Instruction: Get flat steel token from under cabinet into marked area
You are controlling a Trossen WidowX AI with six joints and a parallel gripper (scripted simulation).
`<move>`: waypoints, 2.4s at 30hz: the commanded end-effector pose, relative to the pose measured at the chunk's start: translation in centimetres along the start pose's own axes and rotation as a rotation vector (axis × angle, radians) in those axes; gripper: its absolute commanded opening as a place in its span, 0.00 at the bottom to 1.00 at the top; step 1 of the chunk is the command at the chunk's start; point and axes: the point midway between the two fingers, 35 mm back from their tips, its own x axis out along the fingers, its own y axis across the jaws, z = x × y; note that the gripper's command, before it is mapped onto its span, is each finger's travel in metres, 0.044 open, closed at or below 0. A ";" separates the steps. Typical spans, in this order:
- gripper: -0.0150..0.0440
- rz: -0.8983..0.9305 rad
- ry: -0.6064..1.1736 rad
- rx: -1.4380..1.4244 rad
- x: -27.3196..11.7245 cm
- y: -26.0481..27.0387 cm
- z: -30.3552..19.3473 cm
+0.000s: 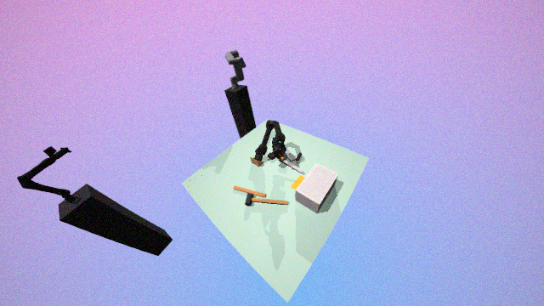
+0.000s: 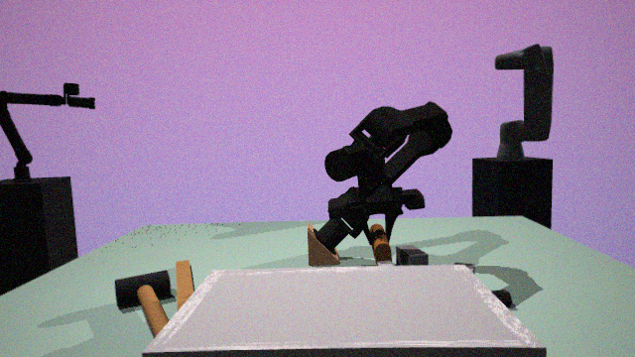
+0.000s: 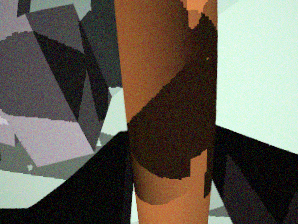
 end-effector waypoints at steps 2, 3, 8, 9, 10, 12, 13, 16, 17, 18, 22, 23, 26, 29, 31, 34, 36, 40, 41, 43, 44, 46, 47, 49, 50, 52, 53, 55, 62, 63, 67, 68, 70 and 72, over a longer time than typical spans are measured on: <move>0.25 0.004 -0.007 -0.006 0.0 0.0 0.0; 0.25 0.004 -0.006 -0.006 0.0 0.0 0.0; 0.25 0.007 -0.004 -0.006 0.1 0.0 -0.1; 0.25 0.007 -0.004 -0.006 0.1 0.0 -0.1; 0.25 0.007 -0.003 -0.006 0.1 0.0 -0.1; 0.25 0.009 -0.002 -0.006 0.1 -0.1 -0.2; 0.25 0.009 -0.001 -0.006 0.2 -0.1 -0.2; 0.25 0.010 0.000 -0.006 0.2 -0.1 -0.3; 0.25 0.011 0.001 -0.006 0.2 -0.1 -0.3; 0.25 0.011 0.001 -0.006 0.2 -0.1 -0.3; 0.25 0.013 0.003 -0.006 0.3 -0.1 -0.4; 0.25 0.013 0.003 -0.006 0.3 -0.1 -0.4; 0.25 0.014 0.005 -0.006 0.4 -0.1 -0.4; 0.25 0.015 0.006 -0.006 0.4 -0.1 -0.5; 0.25 0.016 0.007 -0.006 0.4 -0.1 -0.5; 0.25 0.017 0.008 -0.006 0.5 -0.2 -0.6; 0.25 0.018 0.010 -0.006 0.5 -0.2 -0.6; 0.25 0.020 0.011 -0.006 0.6 -0.2 -0.7; 0.25 0.021 0.012 -0.006 0.6 -0.2 -0.7; 0.25 0.021 0.013 -0.006 0.6 -0.2 -0.8; 0.25 0.021 0.013 -0.006 0.6 -0.2 -0.8; 0.25 0.023 0.014 -0.006 0.7 -0.2 -0.8; 0.25 0.023 0.015 -0.006 0.7 -0.2 -0.8; 0.25 0.024 0.015 -0.006 0.7 -0.2 -0.9; 0.25 0.024 0.016 -0.006 0.7 -0.2 -0.9; 0.25 0.025 0.017 -0.006 0.8 -0.2 -0.9; 0.25 0.026 0.018 -0.006 0.8 -0.2 -0.9; 0.25 0.026 0.018 -0.006 0.8 -0.2 -1.0; 0.25 0.030 0.022 -0.006 0.9 -0.3 -1.1; 0.25 0.030 0.022 -0.006 0.9 -0.3 -1.1; 0.25 0.032 0.024 -0.006 1.0 -0.3 -1.2; 0.25 0.032 0.024 -0.006 1.0 -0.3 -1.2; 0.25 0.032 0.025 -0.006 1.0 -0.3 -1.2; 0.25 0.034 0.027 -0.006 1.1 -0.3 -1.3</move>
